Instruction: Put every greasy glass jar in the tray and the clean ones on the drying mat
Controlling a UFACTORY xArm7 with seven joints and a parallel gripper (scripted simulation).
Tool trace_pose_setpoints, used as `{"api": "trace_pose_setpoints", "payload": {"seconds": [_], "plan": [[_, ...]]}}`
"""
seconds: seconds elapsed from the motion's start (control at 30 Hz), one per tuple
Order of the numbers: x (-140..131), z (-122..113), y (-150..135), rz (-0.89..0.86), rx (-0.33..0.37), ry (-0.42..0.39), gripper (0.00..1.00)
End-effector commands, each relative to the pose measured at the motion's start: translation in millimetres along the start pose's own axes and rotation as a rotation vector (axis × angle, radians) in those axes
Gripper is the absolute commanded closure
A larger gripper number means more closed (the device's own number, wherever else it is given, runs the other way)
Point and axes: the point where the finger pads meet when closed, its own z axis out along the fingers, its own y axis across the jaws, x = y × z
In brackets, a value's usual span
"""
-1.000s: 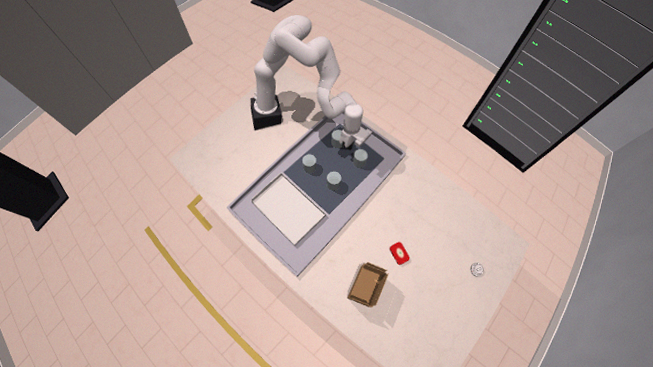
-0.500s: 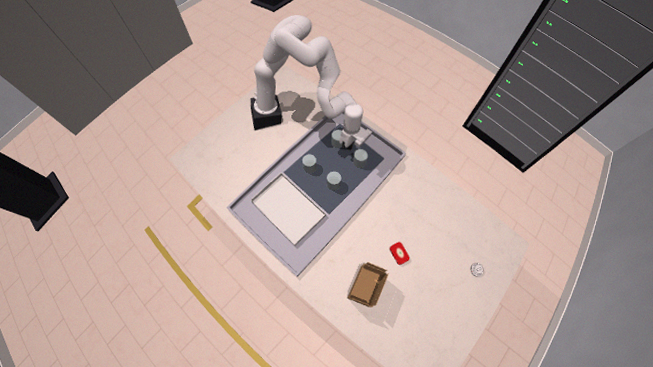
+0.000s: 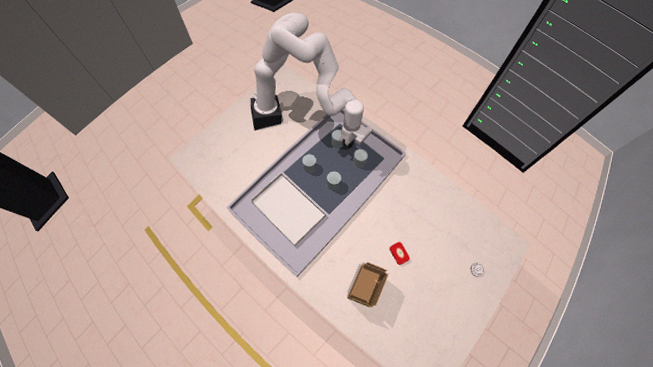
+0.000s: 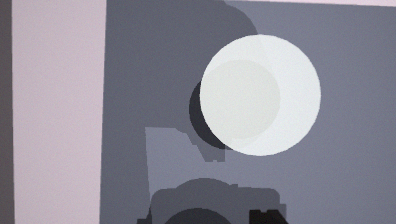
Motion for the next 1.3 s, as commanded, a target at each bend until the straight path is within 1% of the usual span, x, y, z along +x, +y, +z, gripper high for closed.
{"api": "trace_pose_setpoints", "payload": {"seconds": [0.0,0.1,0.2,0.37,0.43,0.93,1.0,1.1,1.2,1.27], "plan": [[1,-33,0,0.0,0.0,0.005,1.0],[1,-56,0,0.0,0.0,0.005,1.0],[1,-56,0,0.0,0.0,0.005,1.0],[-5,-56,40,0.0,0.0,0.005,1.0],[-5,-56,40,0.0,0.0,0.005,1.0],[-23,-56,161,0.0,0.0,0.005,1.0],[-23,-56,161,0.0,0.0,0.005,1.0],[-27,-56,185,0.0,0.0,0.005,1.0],[-27,-56,185,0.0,0.0,0.005,1.0],[-27,-46,185,0.0,0.0,0.005,1.0]]}}
